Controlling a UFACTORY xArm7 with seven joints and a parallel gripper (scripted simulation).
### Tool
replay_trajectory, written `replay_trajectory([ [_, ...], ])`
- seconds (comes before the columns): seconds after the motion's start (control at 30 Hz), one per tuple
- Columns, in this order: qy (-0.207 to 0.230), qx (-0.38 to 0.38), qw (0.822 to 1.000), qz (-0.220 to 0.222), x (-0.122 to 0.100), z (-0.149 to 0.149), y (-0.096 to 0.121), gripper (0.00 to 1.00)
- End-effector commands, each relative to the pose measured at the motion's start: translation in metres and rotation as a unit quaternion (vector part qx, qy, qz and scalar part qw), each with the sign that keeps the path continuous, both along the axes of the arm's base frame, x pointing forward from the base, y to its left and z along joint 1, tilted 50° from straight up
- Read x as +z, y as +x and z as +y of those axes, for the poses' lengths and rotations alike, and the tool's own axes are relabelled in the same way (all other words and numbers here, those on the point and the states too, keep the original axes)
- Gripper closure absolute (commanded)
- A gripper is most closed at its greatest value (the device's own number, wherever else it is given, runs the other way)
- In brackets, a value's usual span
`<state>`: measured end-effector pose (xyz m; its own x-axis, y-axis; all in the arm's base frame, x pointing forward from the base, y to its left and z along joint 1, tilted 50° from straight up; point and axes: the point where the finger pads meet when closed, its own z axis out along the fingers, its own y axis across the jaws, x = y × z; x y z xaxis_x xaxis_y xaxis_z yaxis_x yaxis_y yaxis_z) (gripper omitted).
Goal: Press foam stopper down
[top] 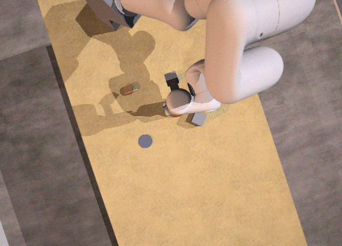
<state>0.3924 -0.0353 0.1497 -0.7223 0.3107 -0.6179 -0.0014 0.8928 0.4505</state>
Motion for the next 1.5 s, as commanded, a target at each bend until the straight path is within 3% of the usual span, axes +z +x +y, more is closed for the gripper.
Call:
replay_trajectory([
  [0.0,0.0,-0.001,1.0,-0.001,-0.0014,0.0006,0.0024,1.0],
  [1.47,0.0,-0.001,1.0,-0.001,-0.0065,0.0032,0.0079,1.0],
])
